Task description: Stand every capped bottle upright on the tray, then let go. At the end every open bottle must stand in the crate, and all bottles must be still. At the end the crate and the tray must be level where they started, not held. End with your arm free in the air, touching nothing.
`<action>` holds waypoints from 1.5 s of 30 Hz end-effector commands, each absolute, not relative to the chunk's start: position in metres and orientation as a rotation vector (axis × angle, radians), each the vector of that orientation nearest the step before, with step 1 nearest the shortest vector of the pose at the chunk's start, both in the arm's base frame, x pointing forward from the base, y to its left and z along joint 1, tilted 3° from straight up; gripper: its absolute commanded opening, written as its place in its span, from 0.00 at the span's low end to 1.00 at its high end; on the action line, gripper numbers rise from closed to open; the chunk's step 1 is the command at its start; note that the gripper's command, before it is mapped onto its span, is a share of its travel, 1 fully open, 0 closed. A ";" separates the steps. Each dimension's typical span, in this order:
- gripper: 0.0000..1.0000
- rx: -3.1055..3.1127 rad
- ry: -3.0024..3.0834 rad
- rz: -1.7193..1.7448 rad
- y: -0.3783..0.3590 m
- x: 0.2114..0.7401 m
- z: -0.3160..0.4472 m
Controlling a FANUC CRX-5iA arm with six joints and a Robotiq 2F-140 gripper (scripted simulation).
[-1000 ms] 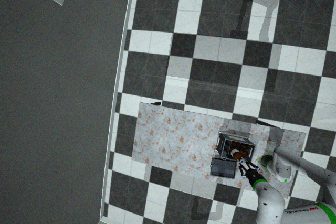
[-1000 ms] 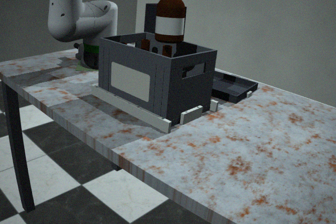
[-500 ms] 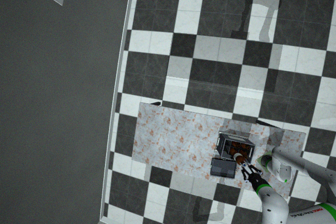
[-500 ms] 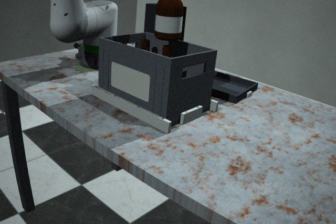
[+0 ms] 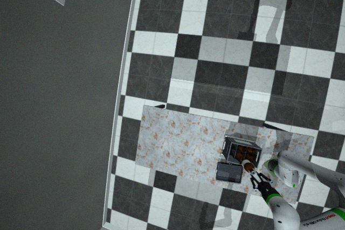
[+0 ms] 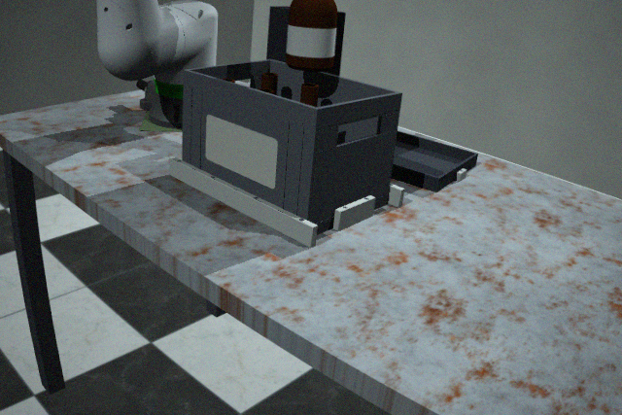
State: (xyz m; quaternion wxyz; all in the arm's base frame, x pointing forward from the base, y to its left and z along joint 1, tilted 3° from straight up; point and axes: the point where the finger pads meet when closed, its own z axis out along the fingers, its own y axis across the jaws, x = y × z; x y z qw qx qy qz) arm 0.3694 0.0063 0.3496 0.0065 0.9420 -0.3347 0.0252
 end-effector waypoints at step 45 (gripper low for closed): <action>0.00 2.947 -1.048 0.081 0.082 0.351 0.347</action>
